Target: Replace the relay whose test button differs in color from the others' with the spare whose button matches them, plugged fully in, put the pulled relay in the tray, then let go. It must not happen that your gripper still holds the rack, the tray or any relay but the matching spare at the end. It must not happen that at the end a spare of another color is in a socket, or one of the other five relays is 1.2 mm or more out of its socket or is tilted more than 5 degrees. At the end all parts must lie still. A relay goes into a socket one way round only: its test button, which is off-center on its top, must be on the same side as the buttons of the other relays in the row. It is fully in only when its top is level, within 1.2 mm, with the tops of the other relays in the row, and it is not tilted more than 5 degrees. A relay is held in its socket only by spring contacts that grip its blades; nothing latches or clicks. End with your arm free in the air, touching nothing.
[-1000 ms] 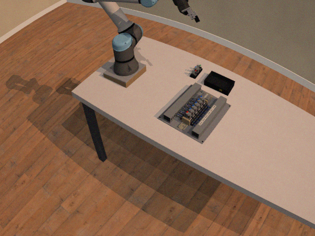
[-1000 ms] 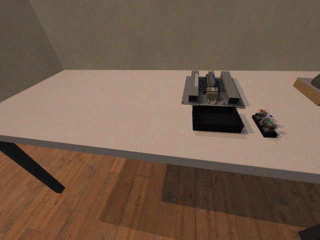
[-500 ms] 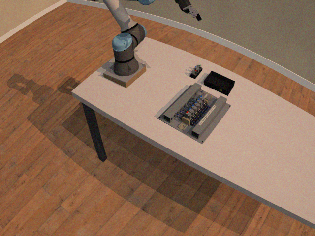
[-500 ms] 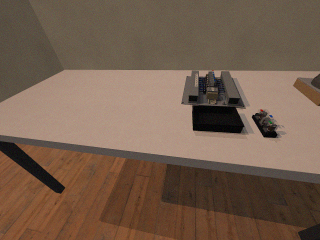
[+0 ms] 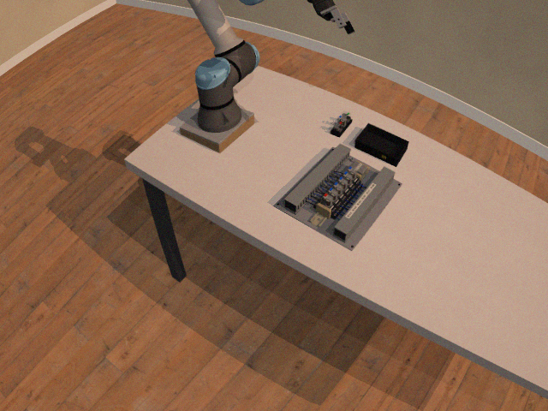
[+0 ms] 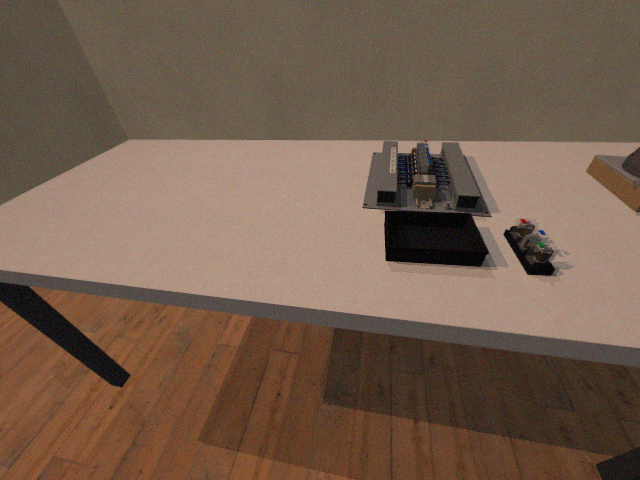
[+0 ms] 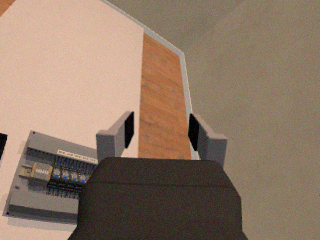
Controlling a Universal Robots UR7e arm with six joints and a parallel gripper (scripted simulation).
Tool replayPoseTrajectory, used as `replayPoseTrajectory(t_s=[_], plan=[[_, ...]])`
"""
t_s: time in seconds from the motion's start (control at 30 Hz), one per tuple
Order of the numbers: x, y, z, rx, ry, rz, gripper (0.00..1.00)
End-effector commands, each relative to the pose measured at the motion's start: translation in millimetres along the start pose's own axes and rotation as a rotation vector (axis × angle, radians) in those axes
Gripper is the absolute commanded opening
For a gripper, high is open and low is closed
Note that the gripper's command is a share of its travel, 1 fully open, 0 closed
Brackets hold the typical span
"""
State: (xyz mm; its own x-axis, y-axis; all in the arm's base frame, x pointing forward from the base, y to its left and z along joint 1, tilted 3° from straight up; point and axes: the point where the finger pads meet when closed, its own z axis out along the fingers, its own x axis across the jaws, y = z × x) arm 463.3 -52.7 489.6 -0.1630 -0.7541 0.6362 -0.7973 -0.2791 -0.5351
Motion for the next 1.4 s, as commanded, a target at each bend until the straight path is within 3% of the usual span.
replayPoseTrajectory(t_s=[0.0, 0.3, 0.47, 0.87, 1.03, 1.37], plan=[[23.1, -14.3, 9.4, 0.002, -0.005, 0.0, 1.0], [23.1, -14.3, 9.4, 0.002, -0.005, 0.0, 1.0], [71.5, -41.2, 27.2, 0.002, -0.005, 0.0, 1.0], [71.5, -41.2, 27.2, 0.002, -0.005, 0.0, 1.0], [112.3, -64.5, 42.4, 0.002, -0.005, 0.0, 1.0], [112.3, -64.5, 42.4, 0.002, -0.005, 0.0, 1.0]])
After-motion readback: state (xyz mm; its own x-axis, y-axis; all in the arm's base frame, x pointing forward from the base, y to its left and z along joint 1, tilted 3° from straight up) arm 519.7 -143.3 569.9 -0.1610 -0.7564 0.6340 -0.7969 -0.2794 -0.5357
